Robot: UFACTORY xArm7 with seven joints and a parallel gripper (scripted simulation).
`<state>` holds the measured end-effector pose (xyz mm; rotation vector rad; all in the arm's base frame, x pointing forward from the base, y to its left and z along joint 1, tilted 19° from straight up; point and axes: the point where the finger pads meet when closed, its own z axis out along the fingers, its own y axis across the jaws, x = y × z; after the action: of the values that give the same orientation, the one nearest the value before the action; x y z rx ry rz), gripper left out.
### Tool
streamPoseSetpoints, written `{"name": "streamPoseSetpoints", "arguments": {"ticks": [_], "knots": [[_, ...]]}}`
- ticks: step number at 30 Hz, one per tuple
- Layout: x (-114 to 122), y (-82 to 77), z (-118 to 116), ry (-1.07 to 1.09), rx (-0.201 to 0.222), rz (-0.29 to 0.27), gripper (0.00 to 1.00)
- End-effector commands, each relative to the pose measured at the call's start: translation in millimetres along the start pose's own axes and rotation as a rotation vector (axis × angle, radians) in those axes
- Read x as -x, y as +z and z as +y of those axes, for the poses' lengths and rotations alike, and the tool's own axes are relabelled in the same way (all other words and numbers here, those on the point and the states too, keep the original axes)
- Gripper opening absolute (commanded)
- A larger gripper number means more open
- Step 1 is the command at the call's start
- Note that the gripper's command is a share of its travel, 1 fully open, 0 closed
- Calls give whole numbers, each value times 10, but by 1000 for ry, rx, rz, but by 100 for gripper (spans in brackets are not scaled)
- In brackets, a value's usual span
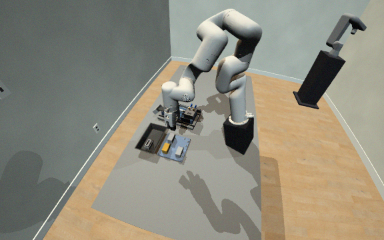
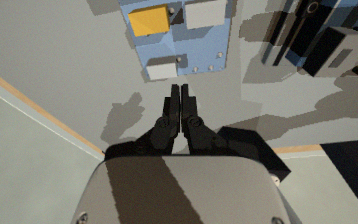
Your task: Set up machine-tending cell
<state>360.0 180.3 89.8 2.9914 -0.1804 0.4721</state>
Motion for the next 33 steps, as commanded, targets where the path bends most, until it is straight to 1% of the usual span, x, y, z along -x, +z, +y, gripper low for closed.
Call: {"name": "streamPoseSetpoints", "arguments": {"ticks": [1, 9, 15, 22, 24, 33], "knots": [[-9, -7, -9, 0, -2, 2, 0], [-9, -1, -9, 0, -2, 2, 0], [-10, 37, -10, 0, -2, 2, 0], [-13, 130, -12, 0, -2, 2, 0], [-13, 130, -12, 0, -2, 2, 0], [-19, 306, -16, 0, -2, 2, 0]]}}
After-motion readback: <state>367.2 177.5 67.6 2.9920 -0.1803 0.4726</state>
